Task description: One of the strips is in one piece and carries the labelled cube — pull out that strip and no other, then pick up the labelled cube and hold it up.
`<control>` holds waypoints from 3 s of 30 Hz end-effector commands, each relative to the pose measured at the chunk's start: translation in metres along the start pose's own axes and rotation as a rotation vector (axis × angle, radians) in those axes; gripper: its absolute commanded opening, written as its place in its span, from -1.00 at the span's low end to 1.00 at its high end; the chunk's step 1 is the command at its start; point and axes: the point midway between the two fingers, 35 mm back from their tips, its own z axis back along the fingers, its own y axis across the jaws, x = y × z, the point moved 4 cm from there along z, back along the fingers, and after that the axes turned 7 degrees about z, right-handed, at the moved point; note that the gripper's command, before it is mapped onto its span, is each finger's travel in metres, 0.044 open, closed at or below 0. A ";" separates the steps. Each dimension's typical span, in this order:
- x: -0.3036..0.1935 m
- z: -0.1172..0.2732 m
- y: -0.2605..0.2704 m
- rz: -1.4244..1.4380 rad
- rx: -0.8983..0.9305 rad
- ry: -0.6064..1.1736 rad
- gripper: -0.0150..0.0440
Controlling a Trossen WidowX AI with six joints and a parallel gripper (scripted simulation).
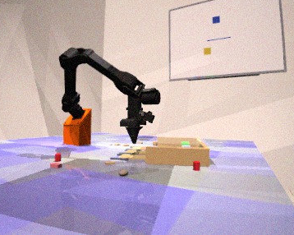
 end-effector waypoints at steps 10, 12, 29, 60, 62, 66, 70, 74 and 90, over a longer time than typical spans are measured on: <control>-0.002 -0.023 0.004 0.009 0.003 0.006 -0.49; -0.002 -0.026 0.004 0.009 0.003 0.006 -0.49; -0.003 -0.032 0.004 0.009 0.002 0.006 -0.49; -0.003 -0.034 0.004 0.009 0.002 0.006 -0.49; -0.003 -0.034 0.004 0.009 0.002 0.006 -0.49; -0.003 -0.035 0.004 0.009 0.002 0.006 -0.49; -0.003 -0.035 0.004 0.009 0.002 0.006 -0.49; -0.002 -0.036 0.004 0.009 0.002 0.006 -0.49; -0.024 -0.036 0.006 0.010 0.002 0.007 -0.49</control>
